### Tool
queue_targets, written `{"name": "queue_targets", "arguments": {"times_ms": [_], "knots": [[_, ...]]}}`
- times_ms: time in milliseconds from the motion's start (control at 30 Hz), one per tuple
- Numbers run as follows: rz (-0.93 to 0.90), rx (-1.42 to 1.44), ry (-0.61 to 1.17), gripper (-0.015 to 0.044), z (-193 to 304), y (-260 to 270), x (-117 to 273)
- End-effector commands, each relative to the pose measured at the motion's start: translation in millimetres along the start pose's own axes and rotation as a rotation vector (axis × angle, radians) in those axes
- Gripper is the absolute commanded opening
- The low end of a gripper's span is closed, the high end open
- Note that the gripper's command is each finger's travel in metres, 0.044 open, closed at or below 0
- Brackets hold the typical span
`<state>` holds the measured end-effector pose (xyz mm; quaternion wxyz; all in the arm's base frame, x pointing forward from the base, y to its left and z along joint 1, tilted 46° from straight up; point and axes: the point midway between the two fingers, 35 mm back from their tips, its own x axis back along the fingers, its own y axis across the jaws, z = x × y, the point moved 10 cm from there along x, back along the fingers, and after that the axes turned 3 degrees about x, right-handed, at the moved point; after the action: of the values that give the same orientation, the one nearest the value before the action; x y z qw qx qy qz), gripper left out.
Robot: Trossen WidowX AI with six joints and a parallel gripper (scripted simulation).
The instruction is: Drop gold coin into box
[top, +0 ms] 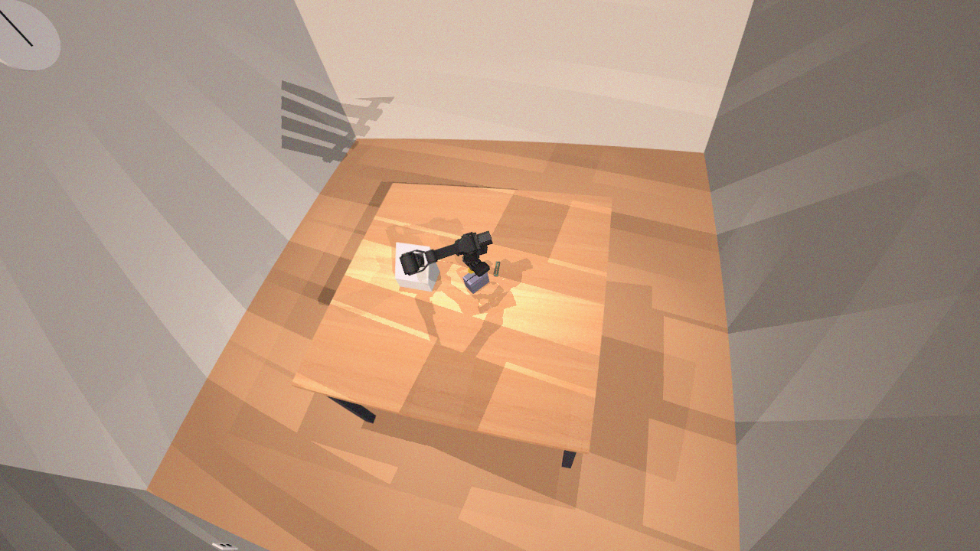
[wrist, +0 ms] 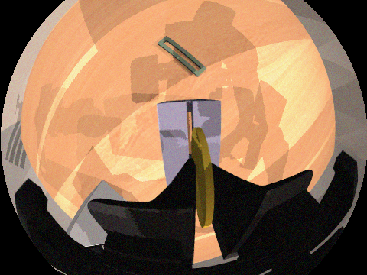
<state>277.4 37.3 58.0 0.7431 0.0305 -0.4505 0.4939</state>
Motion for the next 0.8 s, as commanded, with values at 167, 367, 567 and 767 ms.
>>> {"name": "queue_targets", "arguments": {"times_ms": [167, 367, 567, 767], "knots": [[0.0, 0.0, 0.0, 0.0, -2.1, -0.5, 0.2], [0.0, -0.001, 0.0, 0.0, 1.7, -0.1, 0.3], [0.0, 0.0, 0.0, 0.0, 5.3, 0.8, 1.4], [0.0, -0.001, 0.0, 0.0, 7.5, 1.2, 1.9]]}}
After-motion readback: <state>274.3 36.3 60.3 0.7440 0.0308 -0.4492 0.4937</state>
